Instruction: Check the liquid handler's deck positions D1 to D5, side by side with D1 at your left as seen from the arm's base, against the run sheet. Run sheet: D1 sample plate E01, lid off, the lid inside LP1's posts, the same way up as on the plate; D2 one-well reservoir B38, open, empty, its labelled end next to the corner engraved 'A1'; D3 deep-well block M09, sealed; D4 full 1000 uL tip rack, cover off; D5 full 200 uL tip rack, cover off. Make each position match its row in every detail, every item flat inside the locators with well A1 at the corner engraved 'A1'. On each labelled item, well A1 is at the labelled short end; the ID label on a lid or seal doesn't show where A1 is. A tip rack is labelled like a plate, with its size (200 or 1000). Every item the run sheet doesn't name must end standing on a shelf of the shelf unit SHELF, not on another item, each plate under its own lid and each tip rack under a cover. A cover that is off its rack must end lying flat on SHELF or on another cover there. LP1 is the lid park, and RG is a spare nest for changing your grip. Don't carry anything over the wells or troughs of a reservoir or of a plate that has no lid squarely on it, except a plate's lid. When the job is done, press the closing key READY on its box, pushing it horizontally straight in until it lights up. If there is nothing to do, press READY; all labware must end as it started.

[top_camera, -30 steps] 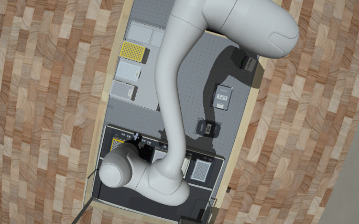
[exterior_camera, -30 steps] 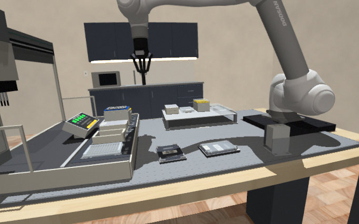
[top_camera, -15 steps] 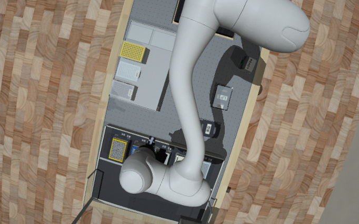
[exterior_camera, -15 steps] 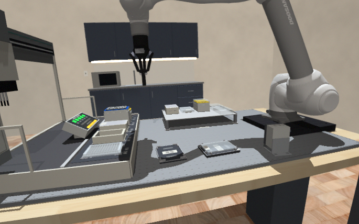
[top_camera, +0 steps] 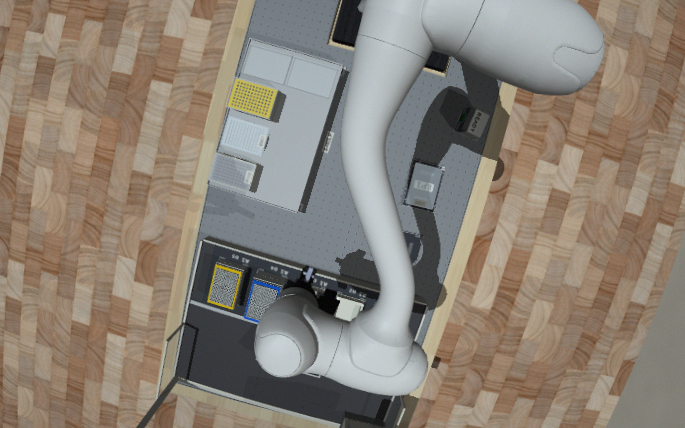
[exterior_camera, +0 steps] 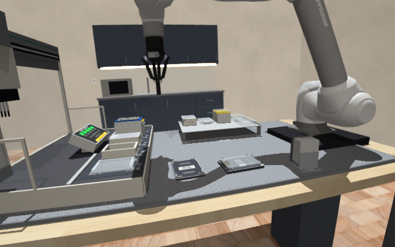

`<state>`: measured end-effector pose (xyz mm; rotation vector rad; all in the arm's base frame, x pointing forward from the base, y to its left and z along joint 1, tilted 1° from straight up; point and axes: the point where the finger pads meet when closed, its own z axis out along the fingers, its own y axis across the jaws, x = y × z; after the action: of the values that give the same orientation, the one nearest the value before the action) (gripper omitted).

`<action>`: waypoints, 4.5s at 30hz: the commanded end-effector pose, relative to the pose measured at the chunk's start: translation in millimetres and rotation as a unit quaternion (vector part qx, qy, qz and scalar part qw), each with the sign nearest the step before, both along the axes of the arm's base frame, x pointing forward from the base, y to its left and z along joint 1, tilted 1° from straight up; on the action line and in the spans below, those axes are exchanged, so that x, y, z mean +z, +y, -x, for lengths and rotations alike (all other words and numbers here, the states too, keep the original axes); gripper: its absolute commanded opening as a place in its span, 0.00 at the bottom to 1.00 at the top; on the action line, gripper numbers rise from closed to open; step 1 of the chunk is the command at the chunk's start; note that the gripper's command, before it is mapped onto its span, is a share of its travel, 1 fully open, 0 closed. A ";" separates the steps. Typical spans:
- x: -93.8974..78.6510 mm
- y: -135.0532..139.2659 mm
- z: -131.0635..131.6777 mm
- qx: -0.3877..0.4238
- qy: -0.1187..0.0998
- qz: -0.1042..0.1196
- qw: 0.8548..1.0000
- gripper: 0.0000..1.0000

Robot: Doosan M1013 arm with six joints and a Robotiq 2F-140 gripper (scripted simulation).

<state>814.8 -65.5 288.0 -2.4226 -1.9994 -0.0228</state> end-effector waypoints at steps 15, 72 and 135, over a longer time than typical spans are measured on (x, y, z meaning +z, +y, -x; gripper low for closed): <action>3.1 66.2 -3.9 -0.001 -0.003 0.001 1.000 0.10; 3.5 254.6 29.3 -0.002 -0.003 0.002 1.000 0.10; -0.8 266.0 304.7 -0.002 -0.002 0.002 1.000 0.10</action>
<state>523.8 201.1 286.6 -2.4215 -1.9972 -0.0229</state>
